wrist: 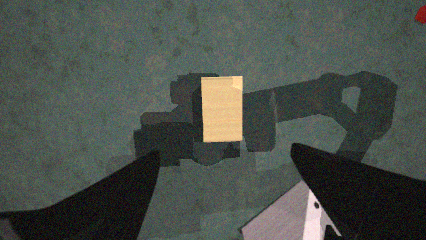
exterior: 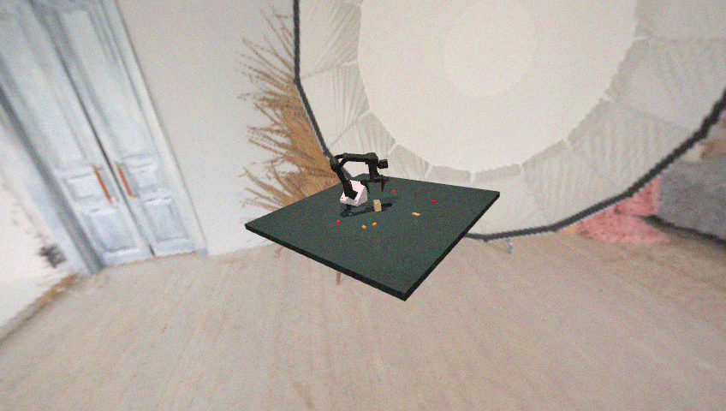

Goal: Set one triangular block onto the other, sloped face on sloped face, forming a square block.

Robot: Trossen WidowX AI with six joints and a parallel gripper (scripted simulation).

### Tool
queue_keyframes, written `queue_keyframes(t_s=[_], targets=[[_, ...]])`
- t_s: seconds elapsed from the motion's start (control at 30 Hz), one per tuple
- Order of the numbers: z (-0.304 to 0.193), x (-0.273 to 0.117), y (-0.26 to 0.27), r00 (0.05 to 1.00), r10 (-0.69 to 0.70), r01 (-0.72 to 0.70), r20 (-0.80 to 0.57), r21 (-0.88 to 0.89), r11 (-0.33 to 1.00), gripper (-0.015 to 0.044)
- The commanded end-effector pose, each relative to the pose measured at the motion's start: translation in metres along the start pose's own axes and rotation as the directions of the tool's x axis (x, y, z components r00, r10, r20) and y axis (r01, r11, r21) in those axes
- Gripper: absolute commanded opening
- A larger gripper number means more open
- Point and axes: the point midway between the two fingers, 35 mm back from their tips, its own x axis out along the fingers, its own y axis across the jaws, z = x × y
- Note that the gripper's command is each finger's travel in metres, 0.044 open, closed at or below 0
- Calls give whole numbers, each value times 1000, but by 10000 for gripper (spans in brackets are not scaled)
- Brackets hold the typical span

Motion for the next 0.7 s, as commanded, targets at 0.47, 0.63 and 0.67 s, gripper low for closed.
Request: queue_keyframes(t_s=[0.47,0.63,0.67], targets=[[-2,-23,0,1000,14,-14,11,-2,1000,440],[-2,-23,0,1000,14,-14,11,-2,1000,440],[-2,-23,0,1000,14,-14,11,-2,1000,440]])
